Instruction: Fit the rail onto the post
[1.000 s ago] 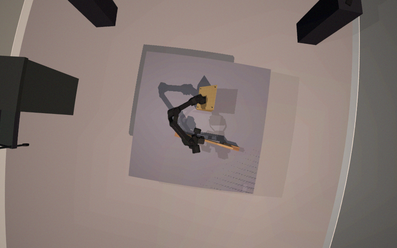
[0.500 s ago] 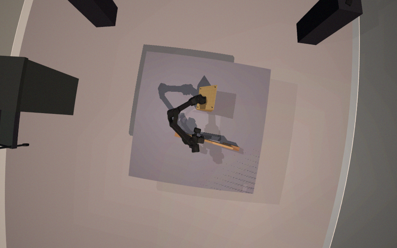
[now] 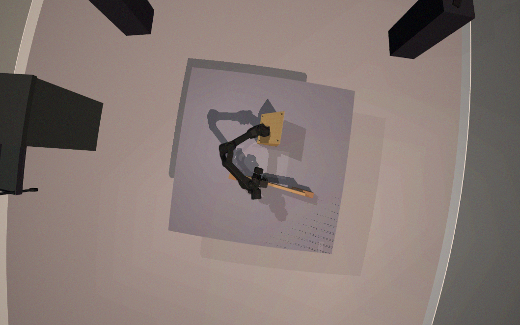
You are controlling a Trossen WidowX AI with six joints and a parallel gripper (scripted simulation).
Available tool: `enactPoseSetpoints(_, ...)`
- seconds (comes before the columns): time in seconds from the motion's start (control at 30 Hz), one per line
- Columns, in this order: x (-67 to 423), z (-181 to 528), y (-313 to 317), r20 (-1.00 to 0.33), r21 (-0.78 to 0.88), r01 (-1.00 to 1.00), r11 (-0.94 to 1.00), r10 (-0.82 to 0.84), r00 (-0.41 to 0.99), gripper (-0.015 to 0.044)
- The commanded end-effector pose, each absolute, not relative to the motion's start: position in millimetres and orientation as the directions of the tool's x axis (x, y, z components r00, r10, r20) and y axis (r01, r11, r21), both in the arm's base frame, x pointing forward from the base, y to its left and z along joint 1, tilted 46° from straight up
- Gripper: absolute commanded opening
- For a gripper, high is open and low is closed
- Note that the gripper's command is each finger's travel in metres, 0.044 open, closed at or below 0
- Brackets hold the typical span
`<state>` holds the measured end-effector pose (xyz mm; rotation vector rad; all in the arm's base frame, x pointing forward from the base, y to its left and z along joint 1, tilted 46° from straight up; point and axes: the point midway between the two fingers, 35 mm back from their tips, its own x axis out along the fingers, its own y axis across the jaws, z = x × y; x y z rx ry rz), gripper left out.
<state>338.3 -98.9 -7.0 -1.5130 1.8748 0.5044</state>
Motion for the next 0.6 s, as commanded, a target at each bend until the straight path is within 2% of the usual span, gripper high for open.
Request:
enactPoseSetpoints(0.0, 337.4, -7.5, -99.7, -0.698, -0.105, -0.963, 0.25, -0.708, -0.107, 0.0059)
enactPoseSetpoints(0.23, 337.4, -7.5, -99.7, -0.698, -0.105, -0.963, 0.25, -0.708, -0.107, 0.0)
enactPoseSetpoints(0.57, 337.4, -7.5, -99.7, -0.698, -0.105, -0.963, 0.25, -0.708, -0.107, 0.0)
